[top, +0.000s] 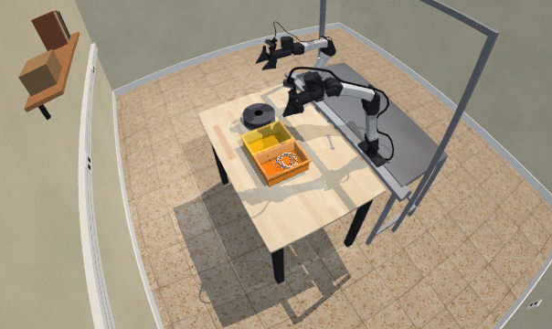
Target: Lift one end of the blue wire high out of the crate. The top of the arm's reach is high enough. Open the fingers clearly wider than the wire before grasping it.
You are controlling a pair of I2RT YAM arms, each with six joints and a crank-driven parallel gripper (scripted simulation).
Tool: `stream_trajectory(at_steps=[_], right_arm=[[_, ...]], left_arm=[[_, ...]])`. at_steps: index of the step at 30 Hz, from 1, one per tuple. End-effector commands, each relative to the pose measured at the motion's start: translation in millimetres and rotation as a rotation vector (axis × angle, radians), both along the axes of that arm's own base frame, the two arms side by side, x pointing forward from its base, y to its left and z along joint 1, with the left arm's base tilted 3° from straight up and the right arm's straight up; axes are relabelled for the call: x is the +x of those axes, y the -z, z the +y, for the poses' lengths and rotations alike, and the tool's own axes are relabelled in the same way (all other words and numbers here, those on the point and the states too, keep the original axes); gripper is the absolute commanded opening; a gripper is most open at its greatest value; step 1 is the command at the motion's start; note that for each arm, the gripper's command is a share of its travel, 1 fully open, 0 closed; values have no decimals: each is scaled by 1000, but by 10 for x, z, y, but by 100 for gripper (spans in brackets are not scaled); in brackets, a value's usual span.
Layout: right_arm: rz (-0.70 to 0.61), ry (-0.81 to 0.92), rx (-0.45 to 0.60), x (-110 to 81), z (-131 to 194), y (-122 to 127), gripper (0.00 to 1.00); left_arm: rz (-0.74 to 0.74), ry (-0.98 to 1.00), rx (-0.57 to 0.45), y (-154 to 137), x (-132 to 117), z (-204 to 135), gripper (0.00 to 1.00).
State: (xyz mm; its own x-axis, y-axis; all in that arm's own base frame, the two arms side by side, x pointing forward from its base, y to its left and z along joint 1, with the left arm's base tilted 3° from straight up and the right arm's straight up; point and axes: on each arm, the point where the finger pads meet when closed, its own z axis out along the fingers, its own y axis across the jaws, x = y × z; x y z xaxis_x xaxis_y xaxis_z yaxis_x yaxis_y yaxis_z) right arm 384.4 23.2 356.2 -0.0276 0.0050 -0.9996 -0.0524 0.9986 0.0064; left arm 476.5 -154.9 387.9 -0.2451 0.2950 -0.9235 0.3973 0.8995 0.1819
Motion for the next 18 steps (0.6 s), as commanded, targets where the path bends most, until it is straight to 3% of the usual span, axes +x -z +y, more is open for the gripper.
stream_trajectory(at_steps=[1, 6, 18], right_arm=[[-28, 1, -5, -24, -36, -43, 100], [-28, 1, -5, -24, -36, -43, 100], [-28, 1, -5, -24, -36, -43, 100]], left_arm=[[-171, -22, -61, -643, -54, 106, 0], [-262, -24, -93, -998, -108, 129, 0], [-343, -27, -121, -1312, -156, 149, 0]])
